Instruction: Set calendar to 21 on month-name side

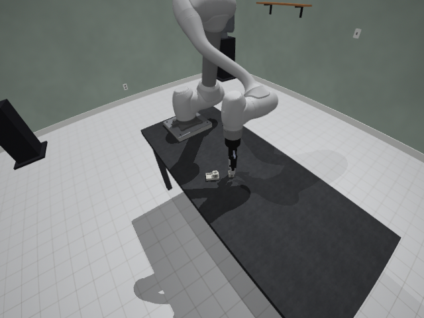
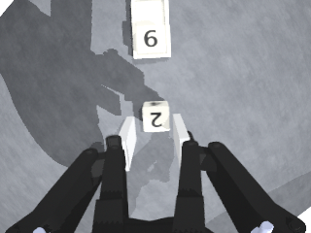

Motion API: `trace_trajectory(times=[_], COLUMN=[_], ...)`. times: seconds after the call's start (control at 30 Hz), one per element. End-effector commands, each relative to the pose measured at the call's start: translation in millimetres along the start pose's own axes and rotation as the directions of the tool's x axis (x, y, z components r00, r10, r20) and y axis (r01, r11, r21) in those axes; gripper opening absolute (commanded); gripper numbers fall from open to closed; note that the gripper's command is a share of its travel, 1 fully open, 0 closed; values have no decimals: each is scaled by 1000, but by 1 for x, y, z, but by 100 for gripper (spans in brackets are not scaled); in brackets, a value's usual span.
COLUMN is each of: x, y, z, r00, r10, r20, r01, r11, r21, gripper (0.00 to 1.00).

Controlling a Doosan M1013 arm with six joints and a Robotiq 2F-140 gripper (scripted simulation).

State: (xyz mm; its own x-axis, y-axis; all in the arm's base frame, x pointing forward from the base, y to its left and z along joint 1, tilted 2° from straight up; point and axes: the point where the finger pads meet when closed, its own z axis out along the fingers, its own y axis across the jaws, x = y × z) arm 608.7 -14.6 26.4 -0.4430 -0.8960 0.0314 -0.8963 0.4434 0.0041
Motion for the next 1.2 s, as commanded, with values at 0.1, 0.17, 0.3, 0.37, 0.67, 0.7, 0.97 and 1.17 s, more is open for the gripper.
trace_trajectory(times=[0.1,0.17,0.3,0.37,0.67,0.7,0.97,1.17], x=[3,3,3,3,5,6,7,7], y=[2,2,2,2,4,4,5,5], z=[4,4,4,4,4,4,4,4], r00=[1000,1000,1000,1000,1000,1000,1000,1000], r10=[2,2,2,2,2,2,2,2], r20=[-6,-6,-6,-6,-6,-6,-6,-6], r01=[-2,-2,-2,-2,-2,-2,-2,-2], r11=[1000,1000,1000,1000,1000,1000,1000,1000], r21=[-4,-4,-4,-4,-4,-4,-4,-4], gripper=[35,35,35,35,35,35,35,35])
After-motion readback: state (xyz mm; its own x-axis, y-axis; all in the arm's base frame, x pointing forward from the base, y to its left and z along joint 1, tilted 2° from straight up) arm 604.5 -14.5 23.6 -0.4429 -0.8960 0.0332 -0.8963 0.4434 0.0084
